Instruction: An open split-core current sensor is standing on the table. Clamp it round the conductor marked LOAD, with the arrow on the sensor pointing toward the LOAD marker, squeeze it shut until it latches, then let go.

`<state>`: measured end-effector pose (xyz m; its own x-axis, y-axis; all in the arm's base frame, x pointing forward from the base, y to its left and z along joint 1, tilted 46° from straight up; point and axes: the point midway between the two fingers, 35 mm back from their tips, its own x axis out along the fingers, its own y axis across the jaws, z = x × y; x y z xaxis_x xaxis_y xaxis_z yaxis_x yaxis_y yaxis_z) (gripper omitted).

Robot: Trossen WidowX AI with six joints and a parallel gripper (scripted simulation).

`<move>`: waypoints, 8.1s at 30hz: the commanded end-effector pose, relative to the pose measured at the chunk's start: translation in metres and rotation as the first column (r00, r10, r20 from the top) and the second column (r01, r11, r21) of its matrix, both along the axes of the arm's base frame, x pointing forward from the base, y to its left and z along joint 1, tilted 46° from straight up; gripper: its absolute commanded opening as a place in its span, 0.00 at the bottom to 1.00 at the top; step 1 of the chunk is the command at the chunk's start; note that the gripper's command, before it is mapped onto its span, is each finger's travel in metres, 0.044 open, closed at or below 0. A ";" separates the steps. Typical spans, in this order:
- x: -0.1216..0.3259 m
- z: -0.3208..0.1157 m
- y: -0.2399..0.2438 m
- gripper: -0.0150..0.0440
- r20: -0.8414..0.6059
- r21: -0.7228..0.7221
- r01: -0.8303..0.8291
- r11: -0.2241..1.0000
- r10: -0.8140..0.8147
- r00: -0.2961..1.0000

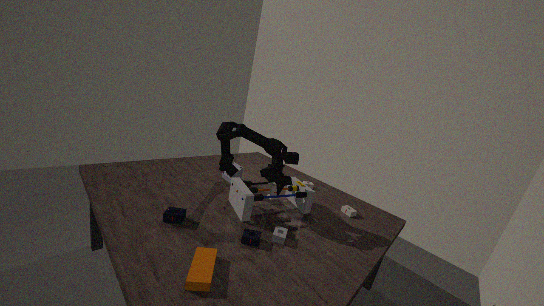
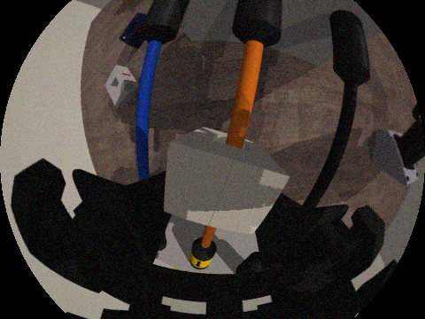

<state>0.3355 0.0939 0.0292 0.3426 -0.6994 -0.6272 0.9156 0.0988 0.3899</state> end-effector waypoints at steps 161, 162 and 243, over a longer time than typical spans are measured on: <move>-0.041 0.066 0.072 1.00 0.008 -0.001 -0.006 1.000 0.006 1.000; -0.041 0.066 0.072 1.00 0.008 -0.001 -0.006 1.000 0.006 1.000; -0.041 0.066 0.072 1.00 0.008 -0.001 -0.006 1.000 0.006 1.000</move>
<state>0.2938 0.1654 0.0938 0.3475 -0.6975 -0.6267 0.9142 0.1032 0.3920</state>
